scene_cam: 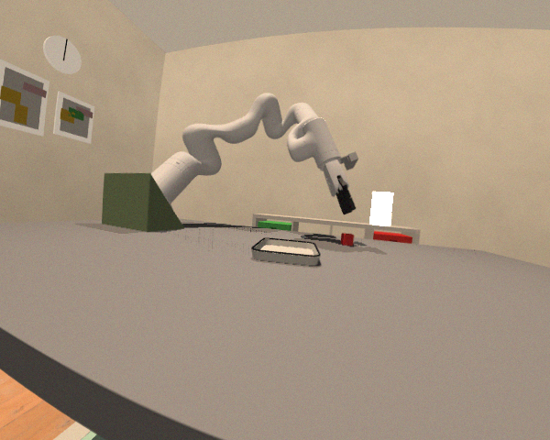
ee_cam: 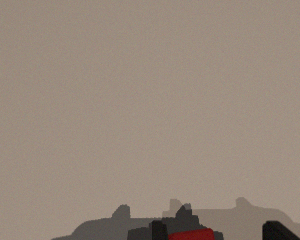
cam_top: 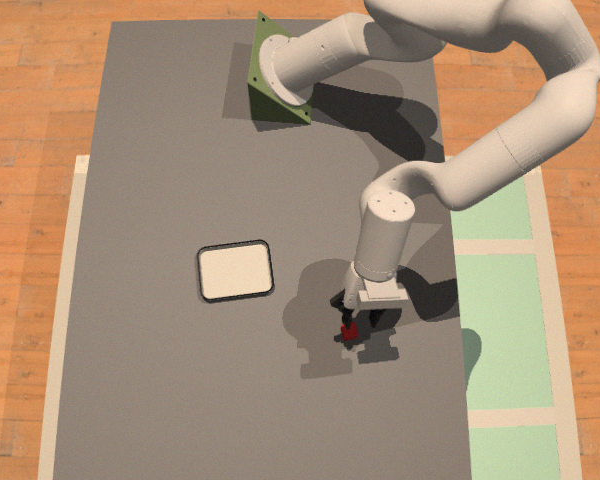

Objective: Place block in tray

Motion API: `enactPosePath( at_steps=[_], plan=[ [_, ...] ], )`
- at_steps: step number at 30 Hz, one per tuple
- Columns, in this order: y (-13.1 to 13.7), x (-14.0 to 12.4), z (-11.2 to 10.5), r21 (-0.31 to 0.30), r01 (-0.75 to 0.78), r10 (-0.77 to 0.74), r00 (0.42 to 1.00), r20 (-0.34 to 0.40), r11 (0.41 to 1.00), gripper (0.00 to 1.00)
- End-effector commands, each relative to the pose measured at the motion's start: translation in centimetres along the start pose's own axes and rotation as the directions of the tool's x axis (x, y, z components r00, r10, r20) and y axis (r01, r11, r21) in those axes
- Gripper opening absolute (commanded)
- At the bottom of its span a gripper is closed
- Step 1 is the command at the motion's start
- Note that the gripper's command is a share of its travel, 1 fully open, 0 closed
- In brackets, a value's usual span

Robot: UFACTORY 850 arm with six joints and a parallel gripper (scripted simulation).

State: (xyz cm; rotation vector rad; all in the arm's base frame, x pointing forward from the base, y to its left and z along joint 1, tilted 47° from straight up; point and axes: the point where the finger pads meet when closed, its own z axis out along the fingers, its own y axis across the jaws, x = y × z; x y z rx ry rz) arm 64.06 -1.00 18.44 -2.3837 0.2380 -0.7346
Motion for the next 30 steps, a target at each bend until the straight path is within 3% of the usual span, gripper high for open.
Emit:
enactPosePath(
  at_steps=[1,2,4,6,8,10,19,30],
  plan=[
    [0.0,0.0,0.6,0.034,0.012,-0.014,0.997,0.077,0.999,0.56],
    [0.1,-0.1,1.0,0.05,0.019,-0.025,0.993,0.114,0.999,0.56],
    [0.1,-0.1,1.0,0.05,0.019,-0.025,0.993,0.114,0.999,0.56],
    [0.3,-0.3,1.6,0.076,0.032,-0.045,0.982,0.183,0.997,0.56],
    [0.3,-0.3,1.6,0.076,0.032,-0.045,0.982,0.183,0.997,0.56],
    [0.4,-0.5,2.2,0.107,0.042,-0.068,0.967,0.246,0.993,0.56],
    [0.8,-1.0,3.7,0.173,0.058,-0.122,0.914,0.387,0.983,0.56],
    [0.9,-1.1,3.9,0.181,0.06,-0.13,0.903,0.409,0.982,0.56]
  ],
)
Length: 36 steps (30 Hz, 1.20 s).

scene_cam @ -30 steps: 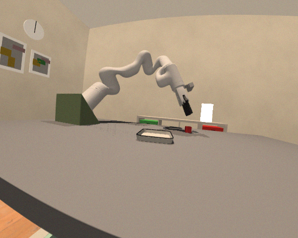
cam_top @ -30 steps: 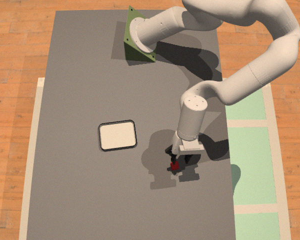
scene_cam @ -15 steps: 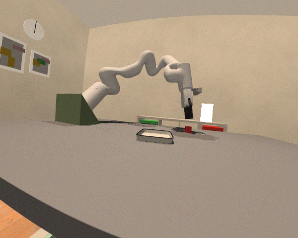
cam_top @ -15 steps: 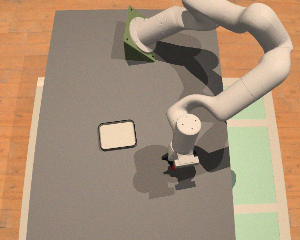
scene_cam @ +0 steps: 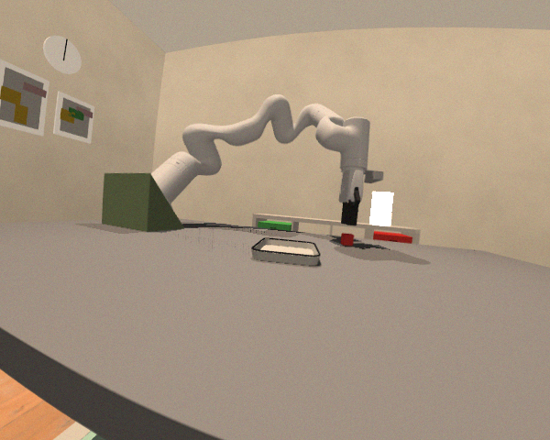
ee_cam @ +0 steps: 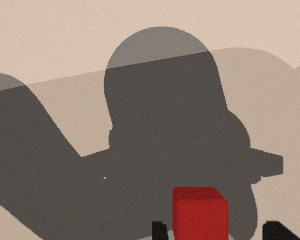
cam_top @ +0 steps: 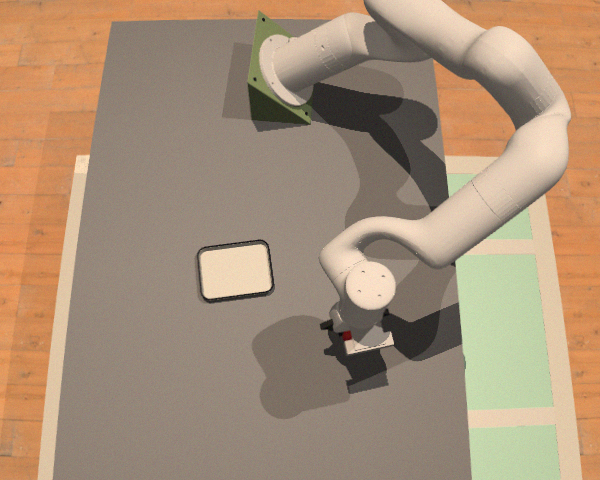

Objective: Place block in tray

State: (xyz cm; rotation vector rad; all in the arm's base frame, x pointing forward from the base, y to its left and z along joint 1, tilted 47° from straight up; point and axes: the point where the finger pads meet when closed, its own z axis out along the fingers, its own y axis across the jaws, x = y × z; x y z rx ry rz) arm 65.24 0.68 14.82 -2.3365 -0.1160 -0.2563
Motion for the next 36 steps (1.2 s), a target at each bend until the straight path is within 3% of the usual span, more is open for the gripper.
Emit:
enactPosePath(
  at_steps=[1,36],
  plan=[
    [0.02,0.07,-0.06,0.001,0.001,-0.001,1.0,0.002,1.0,0.56],
    [0.02,0.07,0.58,0.001,0.001,-0.001,1.0,0.002,1.0,0.55]
  ],
)
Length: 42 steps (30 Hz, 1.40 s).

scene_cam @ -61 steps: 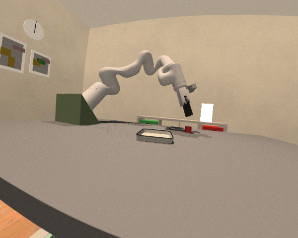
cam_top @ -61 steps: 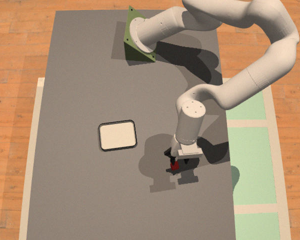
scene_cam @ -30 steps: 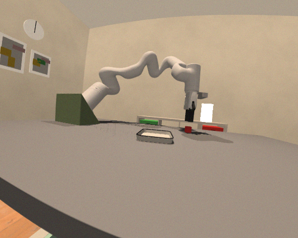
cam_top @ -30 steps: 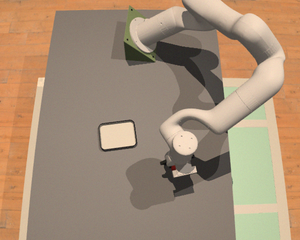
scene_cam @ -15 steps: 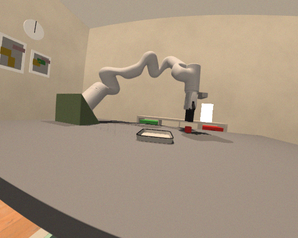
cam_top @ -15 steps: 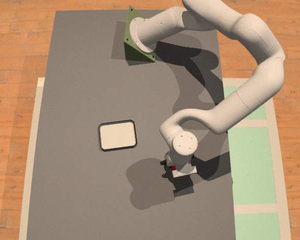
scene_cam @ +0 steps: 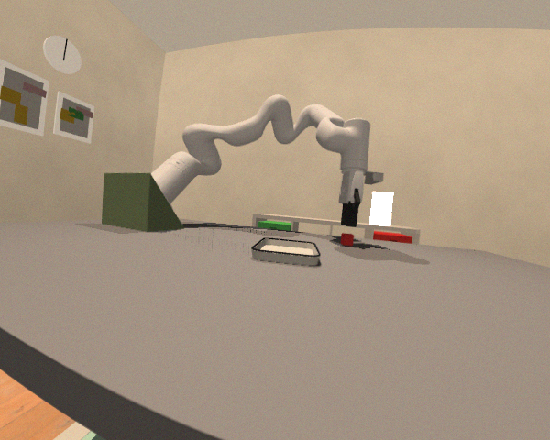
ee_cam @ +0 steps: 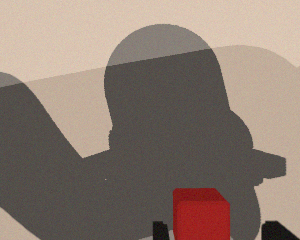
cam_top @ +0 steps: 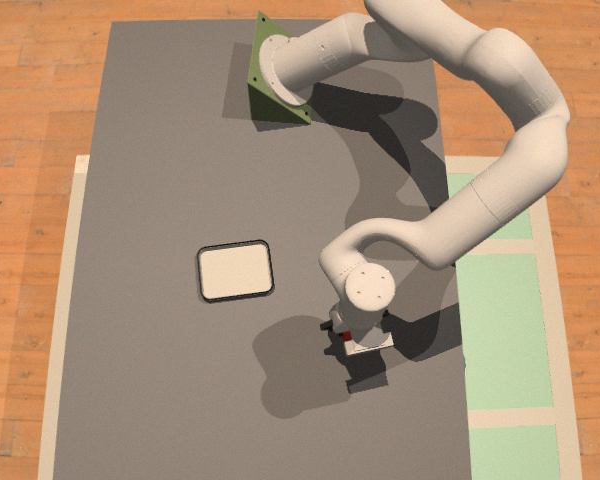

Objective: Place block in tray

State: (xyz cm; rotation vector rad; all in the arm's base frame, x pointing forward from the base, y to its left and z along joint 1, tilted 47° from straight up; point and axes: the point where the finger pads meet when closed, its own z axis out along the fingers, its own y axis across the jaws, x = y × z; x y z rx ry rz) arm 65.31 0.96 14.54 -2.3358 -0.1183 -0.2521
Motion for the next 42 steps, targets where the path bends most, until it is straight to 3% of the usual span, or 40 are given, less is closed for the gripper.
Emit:
enactPosePath(
  at_steps=[1,19,42],
  plan=[
    [0.0,0.1,0.3,-0.001,0.001,-0.001,1.0,-0.001,1.0,0.55],
    [0.0,0.1,2.0,-0.001,0.001,-0.001,1.0,-0.001,1.0,0.55],
    [0.0,0.1,2.0,-0.001,0.001,-0.001,1.0,-0.001,1.0,0.55]
  ],
)
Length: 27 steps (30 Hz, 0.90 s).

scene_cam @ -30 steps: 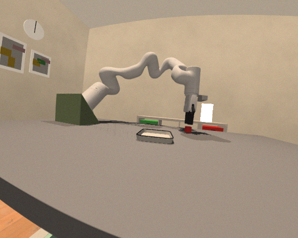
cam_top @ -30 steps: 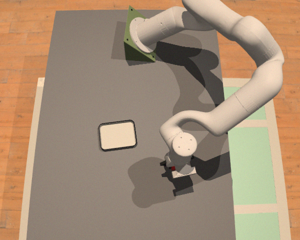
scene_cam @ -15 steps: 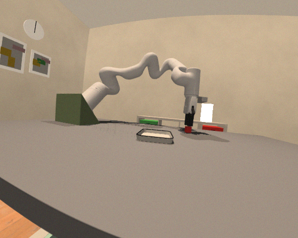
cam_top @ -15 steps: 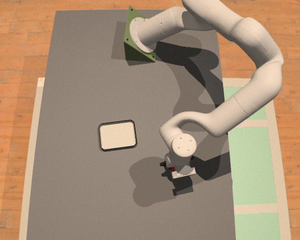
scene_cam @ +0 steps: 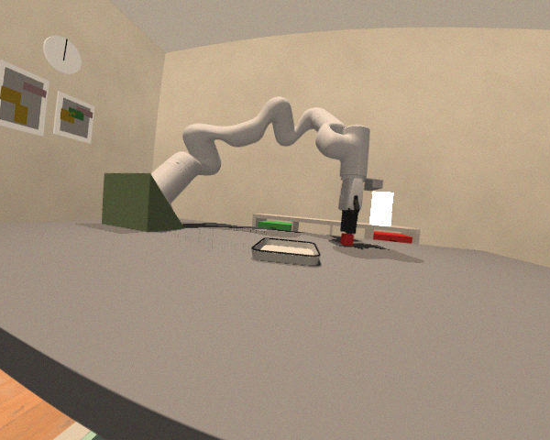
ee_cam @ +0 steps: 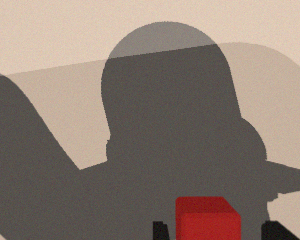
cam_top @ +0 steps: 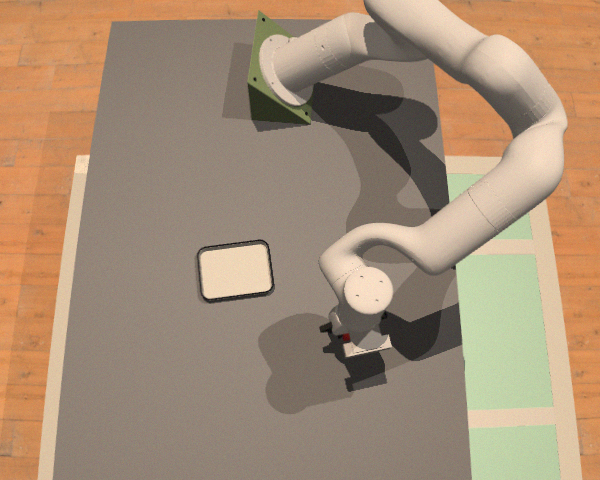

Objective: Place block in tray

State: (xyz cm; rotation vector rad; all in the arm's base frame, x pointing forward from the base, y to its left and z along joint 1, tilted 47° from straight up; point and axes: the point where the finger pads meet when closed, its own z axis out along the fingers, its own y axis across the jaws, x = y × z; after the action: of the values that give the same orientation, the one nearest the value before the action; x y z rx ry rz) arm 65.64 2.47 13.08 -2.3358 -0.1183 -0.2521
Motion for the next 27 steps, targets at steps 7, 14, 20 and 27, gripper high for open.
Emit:
enactPosePath(
  at_steps=[7,14,20,27],
  plan=[
    [0.0,0.1,0.6,-0.001,0.001,-0.001,1.0,-0.001,1.0,0.55],
    [0.0,0.1,2.2,-0.001,0.001,-0.001,1.0,-0.001,1.0,0.55],
    [0.0,0.1,3.2,-0.001,0.001,-0.001,1.0,-0.001,1.0,0.55],
    [0.0,0.1,3.4,-0.001,0.001,-0.001,1.0,-0.001,1.0,0.55]
  ],
)
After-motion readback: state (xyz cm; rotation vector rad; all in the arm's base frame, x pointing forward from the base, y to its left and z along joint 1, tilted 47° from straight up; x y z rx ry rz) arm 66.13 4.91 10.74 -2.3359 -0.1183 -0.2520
